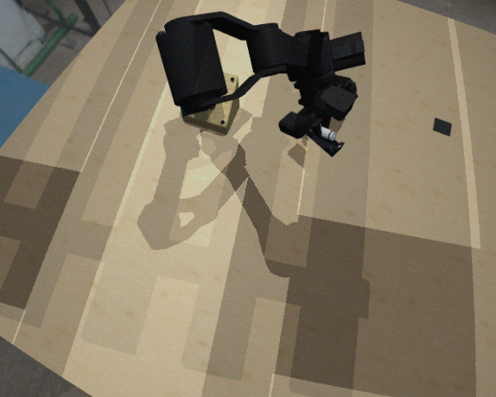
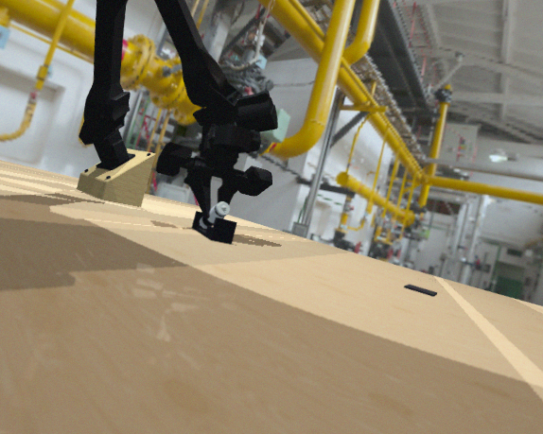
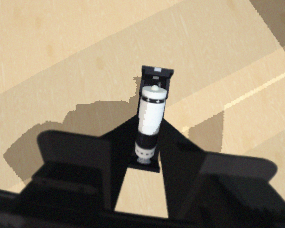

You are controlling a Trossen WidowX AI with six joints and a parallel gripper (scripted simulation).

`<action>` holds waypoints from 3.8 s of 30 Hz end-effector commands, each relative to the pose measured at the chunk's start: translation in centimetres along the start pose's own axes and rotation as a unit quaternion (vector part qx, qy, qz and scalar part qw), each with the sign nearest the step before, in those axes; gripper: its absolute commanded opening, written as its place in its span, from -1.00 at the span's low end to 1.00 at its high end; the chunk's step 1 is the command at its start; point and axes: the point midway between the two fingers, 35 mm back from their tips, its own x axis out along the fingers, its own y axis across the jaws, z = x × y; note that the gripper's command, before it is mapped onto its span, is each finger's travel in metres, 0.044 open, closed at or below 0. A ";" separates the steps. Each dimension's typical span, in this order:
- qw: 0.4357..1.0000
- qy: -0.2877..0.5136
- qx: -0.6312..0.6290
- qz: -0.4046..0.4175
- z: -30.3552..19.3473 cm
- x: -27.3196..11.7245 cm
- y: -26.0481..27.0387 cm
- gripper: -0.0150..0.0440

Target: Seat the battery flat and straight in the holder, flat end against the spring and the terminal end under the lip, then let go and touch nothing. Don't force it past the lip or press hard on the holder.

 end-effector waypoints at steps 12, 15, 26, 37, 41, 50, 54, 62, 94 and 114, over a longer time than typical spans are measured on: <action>0.998 0.059 -0.004 0.005 0.1 0.7 0.4 -0.27; 0.998 0.070 -0.004 0.004 0.1 0.8 0.4 -0.27; 0.994 0.112 -0.003 0.003 0.3 1.2 0.4 -0.27; 0.988 0.155 0.001 0.002 0.4 1.4 0.3 -0.27; 0.985 0.171 0.003 0.001 0.4 1.4 0.2 -0.27; 0.978 0.208 0.008 0.000 0.6 1.5 -0.1 -0.27; 0.975 0.224 0.010 0.001 0.6 1.6 -0.2 -0.27; 0.974 0.228 0.011 0.003 0.9 1.8 -0.2 -0.27; 0.973 0.230 0.013 0.006 2.1 2.3 -0.2 -0.27; 0.973 0.232 0.014 0.006 2.7 1.0 -0.2 0.08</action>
